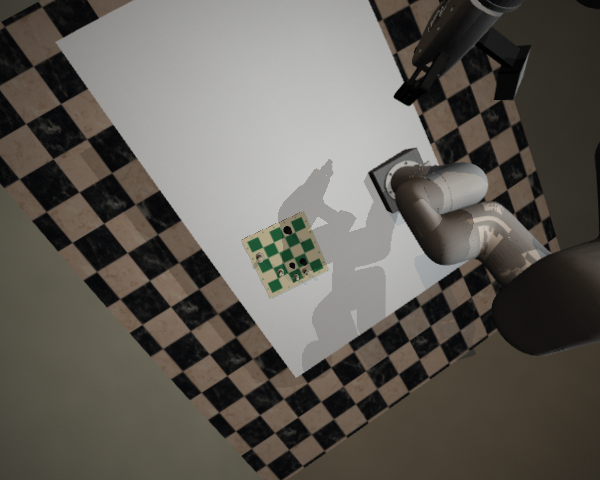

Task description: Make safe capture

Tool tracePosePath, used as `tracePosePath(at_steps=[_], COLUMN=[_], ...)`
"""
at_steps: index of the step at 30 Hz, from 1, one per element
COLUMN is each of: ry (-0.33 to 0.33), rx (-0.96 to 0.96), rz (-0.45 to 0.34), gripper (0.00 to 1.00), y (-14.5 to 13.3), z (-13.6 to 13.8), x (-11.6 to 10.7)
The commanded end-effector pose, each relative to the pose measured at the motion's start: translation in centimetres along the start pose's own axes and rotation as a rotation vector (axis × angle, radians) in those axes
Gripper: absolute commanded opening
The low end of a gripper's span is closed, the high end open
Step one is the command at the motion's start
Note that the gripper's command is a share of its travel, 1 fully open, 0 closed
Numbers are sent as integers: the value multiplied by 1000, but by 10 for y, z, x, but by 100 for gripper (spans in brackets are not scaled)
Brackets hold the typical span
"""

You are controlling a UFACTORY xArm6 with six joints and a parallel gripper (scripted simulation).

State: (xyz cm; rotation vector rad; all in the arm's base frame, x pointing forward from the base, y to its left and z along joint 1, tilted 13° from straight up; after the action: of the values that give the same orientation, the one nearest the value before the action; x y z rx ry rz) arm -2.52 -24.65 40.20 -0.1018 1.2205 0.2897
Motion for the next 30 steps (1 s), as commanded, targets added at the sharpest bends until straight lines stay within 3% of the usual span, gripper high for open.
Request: tracePosePath(at_steps=[1,21,26,30], ry=[2,4,22,64], rx=[-1,-6,-56,-148], rz=[-3,4,62,166], gripper=[100,100,100,100], y=[0,-1,-13,-34], z=[0,1,8,22], x=[-1,-1,1,5])
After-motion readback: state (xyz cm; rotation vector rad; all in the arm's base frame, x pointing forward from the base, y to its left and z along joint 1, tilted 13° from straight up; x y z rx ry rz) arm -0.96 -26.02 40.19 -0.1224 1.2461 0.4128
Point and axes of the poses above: the point where the finger pads meet when closed, its own x axis out along the fingers, its own z axis across the jaws, y = z × x, the point moved 7 cm from there along -x, back along the fingers, and after that the axes turned 12 degrees about x, right-handed, at the moved point
